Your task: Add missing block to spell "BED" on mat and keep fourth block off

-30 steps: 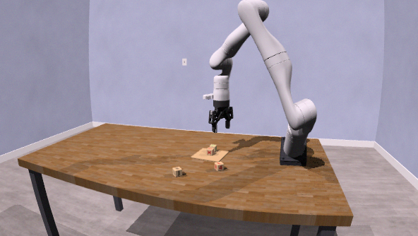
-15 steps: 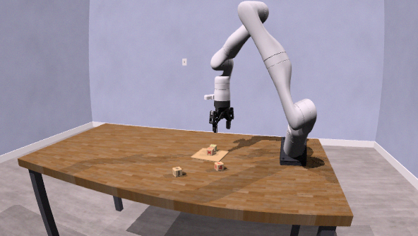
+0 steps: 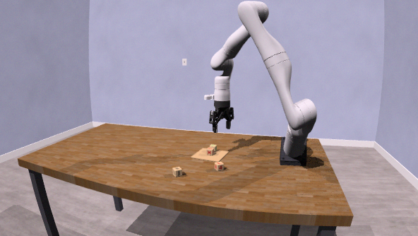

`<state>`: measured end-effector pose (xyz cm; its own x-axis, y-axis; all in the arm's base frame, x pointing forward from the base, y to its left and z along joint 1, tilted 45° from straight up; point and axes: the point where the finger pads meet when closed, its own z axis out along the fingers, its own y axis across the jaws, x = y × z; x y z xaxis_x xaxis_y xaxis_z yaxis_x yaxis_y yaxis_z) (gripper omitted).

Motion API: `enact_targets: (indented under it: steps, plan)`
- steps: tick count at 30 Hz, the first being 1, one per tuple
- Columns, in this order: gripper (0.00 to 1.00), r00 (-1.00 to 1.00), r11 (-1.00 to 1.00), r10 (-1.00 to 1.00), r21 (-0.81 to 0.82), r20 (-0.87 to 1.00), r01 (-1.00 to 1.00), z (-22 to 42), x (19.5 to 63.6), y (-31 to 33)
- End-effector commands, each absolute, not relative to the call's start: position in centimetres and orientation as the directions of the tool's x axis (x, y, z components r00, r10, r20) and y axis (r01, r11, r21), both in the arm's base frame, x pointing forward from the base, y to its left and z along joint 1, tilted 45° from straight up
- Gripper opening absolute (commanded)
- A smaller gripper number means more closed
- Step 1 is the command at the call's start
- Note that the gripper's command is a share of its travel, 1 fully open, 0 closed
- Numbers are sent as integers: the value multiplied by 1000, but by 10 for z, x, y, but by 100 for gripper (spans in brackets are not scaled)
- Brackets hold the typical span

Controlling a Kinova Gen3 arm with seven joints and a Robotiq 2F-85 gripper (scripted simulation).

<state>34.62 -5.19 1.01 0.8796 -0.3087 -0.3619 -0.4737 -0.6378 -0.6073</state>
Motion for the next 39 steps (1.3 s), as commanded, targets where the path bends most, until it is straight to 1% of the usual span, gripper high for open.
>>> enact_targets:
  steps: [1, 19, 25, 27, 32, 39]
  plan:
    - [100, 880, -638, -310, -607, -361, -474, 10, 347, -53]
    - [100, 880, -638, -310, -607, -360, -473, 10, 347, -53]
    - [100, 910, -658, -268, -630, -318, -413, 19, 357, -46]
    - [100, 945, -680, -206, -657, -256, -326, 33, 371, -36]
    - [100, 999, -712, -3, -702, -51, -37, 78, 409, 0]
    - [100, 938, -659, 268, -668, 220, 345, 144, 445, 56]
